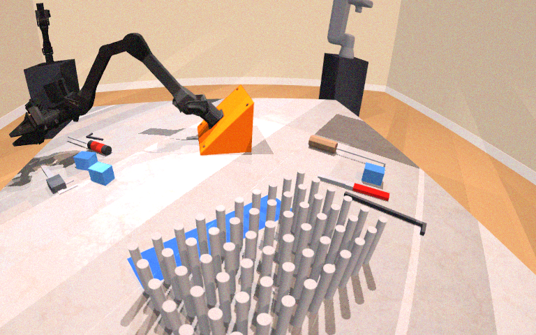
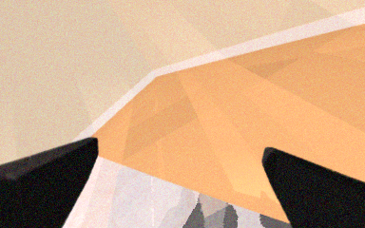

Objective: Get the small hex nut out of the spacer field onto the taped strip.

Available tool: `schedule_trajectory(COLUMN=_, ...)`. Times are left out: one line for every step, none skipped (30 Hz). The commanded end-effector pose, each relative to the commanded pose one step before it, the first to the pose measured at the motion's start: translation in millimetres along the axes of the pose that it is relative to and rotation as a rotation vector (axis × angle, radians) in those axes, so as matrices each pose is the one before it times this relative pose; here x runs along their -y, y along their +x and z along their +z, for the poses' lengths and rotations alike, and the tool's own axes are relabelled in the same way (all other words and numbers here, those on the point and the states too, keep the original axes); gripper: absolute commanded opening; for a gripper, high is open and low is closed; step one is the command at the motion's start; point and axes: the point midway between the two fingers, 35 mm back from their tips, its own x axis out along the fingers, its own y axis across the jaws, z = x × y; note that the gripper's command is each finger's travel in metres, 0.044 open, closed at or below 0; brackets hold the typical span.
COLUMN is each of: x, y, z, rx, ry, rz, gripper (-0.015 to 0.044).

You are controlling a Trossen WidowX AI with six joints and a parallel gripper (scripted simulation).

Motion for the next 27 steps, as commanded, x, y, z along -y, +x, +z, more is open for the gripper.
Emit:
schedule_trajectory(x=-36.95, y=21.06, z=-30.11, rx=-0.03497, ry=0.0181, rz=0.03668, gripper=0.0440)
schedule_trajectory(x=-11.14, y=5.75, z=-7.52, rx=-0.01052, ry=0.0049, rz=0.01298, gripper=0.0440)
schedule_trajectory(x=-11.40, y=5.54, z=-7.50, rx=-0.01129, ry=0.0042, rz=0.01326, gripper=0.0440)
schedule_trajectory(x=-11.65, y=5.34, z=-7.47, rx=-0.01203, ry=0.0035, rz=0.01359, gripper=0.0440)
schedule_trajectory(x=-11.90, y=5.12, z=-7.42, rx=-0.01273, ry=0.0027, rz=0.01394, gripper=0.0440)
schedule_trajectory(x=-12.15, y=4.91, z=-7.37, rx=-0.01339, ry=0.0018, rz=0.01432, gripper=0.0440)
schedule_trajectory(x=-12.40, y=4.70, z=-7.29, rx=-0.01401, ry=0.0010, rz=0.01473, gripper=0.0440)
schedule_trajectory(x=-12.64, y=4.48, z=-7.21, rx=-0.01459, ry=0.0001, rz=0.01516, gripper=0.0440)
schedule_trajectory(x=-15.88, y=4.22, z=-4.79, rx=-0.00344, ry=-0.0111, rz=0.03531, gripper=0.0440)
schedule_trajectory(x=-16.03, y=4.27, z=-4.95, rx=-0.00430, ry=-0.0096, rz=0.03445, gripper=0.0440)
schedule_trajectory(x=-12.58, y=4.18, z=-8.98, rx=-0.01993, ry=0.0103, rz=0.01596, gripper=0.0440)
schedule_trajectory(x=-12.58, y=4.01, z=-9.23, rx=-0.02153, ry=0.0102, rz=0.01538, gripper=0.0440)
schedule_trajectory(x=-12.79, y=3.83, z=-9.25, rx=-0.02226, ry=0.0088, rz=0.01584, gripper=0.0440)
schedule_trajectory(x=-12.98, y=3.66, z=-9.26, rx=-0.02294, ry=0.0075, rz=0.01630, gripper=0.0440)
schedule_trajectory(x=-13.17, y=3.48, z=-9.25, rx=-0.02356, ry=0.0061, rz=0.01675, gripper=0.0440)
schedule_trajectory(x=-13.35, y=3.30, z=-9.24, rx=-0.02412, ry=0.0047, rz=0.01719, gripper=0.0440)
schedule_trajectory(x=-13.52, y=3.12, z=-9.21, rx=-0.02463, ry=0.0032, rz=0.01762, gripper=0.0440)
schedule_trajectory(x=-13.01, y=2.98, z=-9.77, rx=-0.02575, ry=0.0014, rz=0.01561, gripper=0.0440)
schedule_trajectory(x=-13.41, y=3.03, z=-11.10, rx=-0.02887, ry=-0.0007, rz=0.01452, gripper=0.0440)
schedule_trajectory(x=-13.95, y=2.86, z=-11.28, rx=-0.03004, ry=-0.0026, rz=0.01537, gripper=0.0440)
schedule_trajectory(x=-14.16, y=2.61, z=-11.18, rx=-0.03045, ry=-0.0046, rz=0.01586, gripper=0.0440)
schedule_trajectory(x=-14.07, y=2.33, z=-10.84, rx=-0.03016, ry=-0.0065, rz=0.01600, gripper=0.0440)
schedule_trajectory(x=-13.79, y=2.04, z=-10.37, rx=-0.02941, ry=-0.0082, rz=0.01588, gripper=0.0440)
schedule_trajectory(x=-14.17, y=1.84, z=-10.41, rx=-0.03006, ry=-0.0103, rz=0.01652, gripper=0.0440)
schedule_trajectory(x=-14.43, y=1.62, z=-10.35, rx=-0.03038, ry=-0.0123, rz=0.01701, gripper=0.0440)
schedule_trajectory(x=-14.59, y=1.39, z=-10.21, rx=-0.03045, ry=-0.0144, rz=0.01737, gripper=0.0440)
schedule_trajectory(x=-14.70, y=1.15, z=-10.04, rx=-0.03037, ry=-0.0164, rz=0.01764, gripper=0.0440)
